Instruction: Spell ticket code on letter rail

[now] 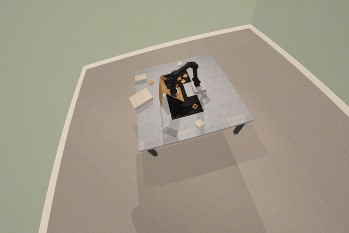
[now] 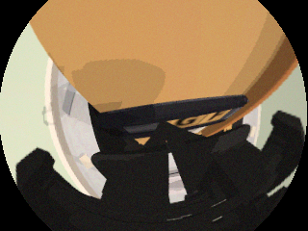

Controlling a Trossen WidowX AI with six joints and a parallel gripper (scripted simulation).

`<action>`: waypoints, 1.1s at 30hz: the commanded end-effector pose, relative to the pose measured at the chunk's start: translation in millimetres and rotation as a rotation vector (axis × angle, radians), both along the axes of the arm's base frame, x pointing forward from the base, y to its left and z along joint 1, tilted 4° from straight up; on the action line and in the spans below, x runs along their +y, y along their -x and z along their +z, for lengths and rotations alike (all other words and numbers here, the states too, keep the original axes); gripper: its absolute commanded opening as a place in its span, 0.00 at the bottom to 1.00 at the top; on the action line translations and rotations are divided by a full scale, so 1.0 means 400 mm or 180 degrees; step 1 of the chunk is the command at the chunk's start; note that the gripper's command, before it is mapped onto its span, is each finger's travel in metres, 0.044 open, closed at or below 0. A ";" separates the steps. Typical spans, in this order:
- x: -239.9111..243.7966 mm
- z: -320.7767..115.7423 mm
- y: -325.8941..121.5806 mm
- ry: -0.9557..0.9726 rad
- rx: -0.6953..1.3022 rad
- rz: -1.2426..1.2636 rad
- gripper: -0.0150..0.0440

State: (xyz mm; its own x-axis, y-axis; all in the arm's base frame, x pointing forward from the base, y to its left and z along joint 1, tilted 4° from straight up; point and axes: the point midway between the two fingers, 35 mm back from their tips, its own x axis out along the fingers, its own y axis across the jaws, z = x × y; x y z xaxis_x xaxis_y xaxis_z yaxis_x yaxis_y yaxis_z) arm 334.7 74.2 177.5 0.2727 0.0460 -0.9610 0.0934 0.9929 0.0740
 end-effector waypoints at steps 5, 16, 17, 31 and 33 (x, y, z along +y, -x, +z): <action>-0.006 0.000 0.000 -0.0003 -0.0002 0.0013 0.25; -0.012 -0.001 0.000 -0.0002 -0.0002 0.0013 0.25; -0.009 0.001 0.002 -0.0003 -0.0002 0.0013 0.25; -0.005 0.033 0.048 -0.0003 0.0002 0.0013 0.25; -0.005 0.038 0.055 -0.0003 0.0003 0.0013 0.25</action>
State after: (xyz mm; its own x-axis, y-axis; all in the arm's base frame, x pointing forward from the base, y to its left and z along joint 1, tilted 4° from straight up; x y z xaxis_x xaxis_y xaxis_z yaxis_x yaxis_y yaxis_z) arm 317.1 72.9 188.9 0.2679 0.0521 -0.9620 0.0848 0.9934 0.0774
